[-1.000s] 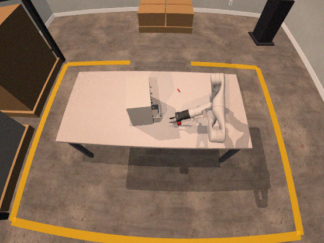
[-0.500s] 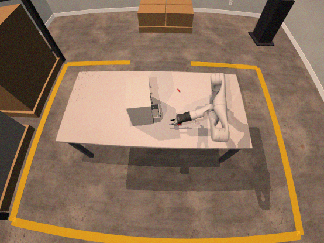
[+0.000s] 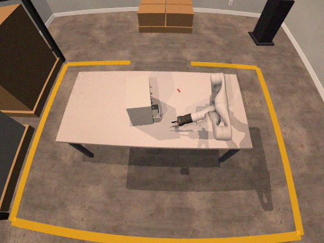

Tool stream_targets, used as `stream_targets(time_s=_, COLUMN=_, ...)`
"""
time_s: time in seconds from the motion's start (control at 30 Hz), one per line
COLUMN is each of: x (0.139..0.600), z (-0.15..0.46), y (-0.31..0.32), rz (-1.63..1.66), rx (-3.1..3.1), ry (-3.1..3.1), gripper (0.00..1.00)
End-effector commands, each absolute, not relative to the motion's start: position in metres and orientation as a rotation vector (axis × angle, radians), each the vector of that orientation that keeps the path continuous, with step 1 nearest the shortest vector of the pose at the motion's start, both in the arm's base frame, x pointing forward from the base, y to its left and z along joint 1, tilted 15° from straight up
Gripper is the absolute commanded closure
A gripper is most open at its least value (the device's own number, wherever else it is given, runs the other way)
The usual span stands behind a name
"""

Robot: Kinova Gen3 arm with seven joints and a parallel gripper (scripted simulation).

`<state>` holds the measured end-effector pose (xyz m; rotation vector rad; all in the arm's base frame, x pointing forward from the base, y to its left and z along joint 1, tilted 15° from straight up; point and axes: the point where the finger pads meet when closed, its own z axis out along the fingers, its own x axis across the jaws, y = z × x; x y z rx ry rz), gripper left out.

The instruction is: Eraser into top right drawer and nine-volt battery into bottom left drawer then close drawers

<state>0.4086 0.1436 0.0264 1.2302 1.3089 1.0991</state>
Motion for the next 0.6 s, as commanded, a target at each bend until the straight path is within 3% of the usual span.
stream_targets(time_s=0.0, x=0.407, z=0.028, y=0.152, rz=1.107, rx=1.238, ry=1.301, gripper=0.33)
stream_targets(time_s=0.57, x=0.399, z=0.033, y=0.180, rz=1.108, rx=1.238, ry=1.302, gripper=0.33)
